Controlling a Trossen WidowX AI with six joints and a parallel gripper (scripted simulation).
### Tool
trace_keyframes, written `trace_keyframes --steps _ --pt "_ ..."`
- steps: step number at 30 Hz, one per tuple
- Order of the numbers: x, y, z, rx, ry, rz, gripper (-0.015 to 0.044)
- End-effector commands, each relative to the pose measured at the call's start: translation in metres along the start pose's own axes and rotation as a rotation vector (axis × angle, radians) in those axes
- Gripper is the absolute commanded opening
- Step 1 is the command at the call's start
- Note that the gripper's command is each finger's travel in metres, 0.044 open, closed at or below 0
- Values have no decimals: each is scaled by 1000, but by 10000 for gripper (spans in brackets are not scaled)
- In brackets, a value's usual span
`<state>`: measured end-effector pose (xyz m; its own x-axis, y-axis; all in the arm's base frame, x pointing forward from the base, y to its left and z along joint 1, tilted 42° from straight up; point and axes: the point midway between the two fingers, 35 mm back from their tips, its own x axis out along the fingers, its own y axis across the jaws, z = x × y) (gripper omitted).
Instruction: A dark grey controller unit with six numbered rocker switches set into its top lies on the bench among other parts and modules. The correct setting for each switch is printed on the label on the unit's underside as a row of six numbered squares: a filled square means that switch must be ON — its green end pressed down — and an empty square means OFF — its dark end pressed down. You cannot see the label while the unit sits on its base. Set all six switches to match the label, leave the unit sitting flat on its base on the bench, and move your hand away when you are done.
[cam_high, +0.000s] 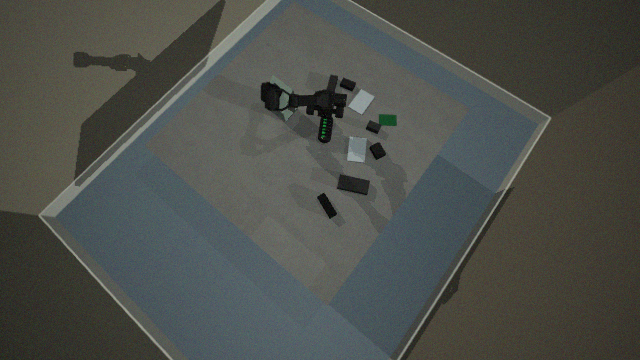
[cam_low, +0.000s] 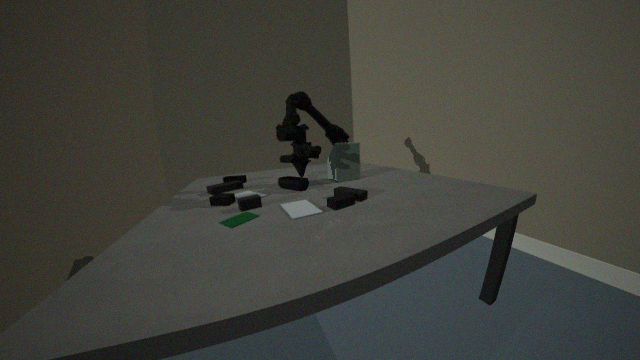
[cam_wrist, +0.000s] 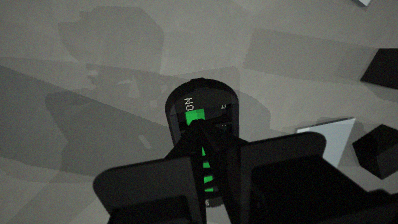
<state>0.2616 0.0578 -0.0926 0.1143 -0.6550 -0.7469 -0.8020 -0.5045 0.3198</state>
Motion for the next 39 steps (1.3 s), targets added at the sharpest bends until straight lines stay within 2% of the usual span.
trace_keyframes --steps 1,23,28,35,39 --pt "9 2 1 -9 3 8 0" --pt "17 3 1 -9 3 8 0" --pt "-26 2 1 -9 1 7 0" --pt "-28 2 -1 -9 1 7 0" --pt "-28 1 -37 -8 3 8 0"
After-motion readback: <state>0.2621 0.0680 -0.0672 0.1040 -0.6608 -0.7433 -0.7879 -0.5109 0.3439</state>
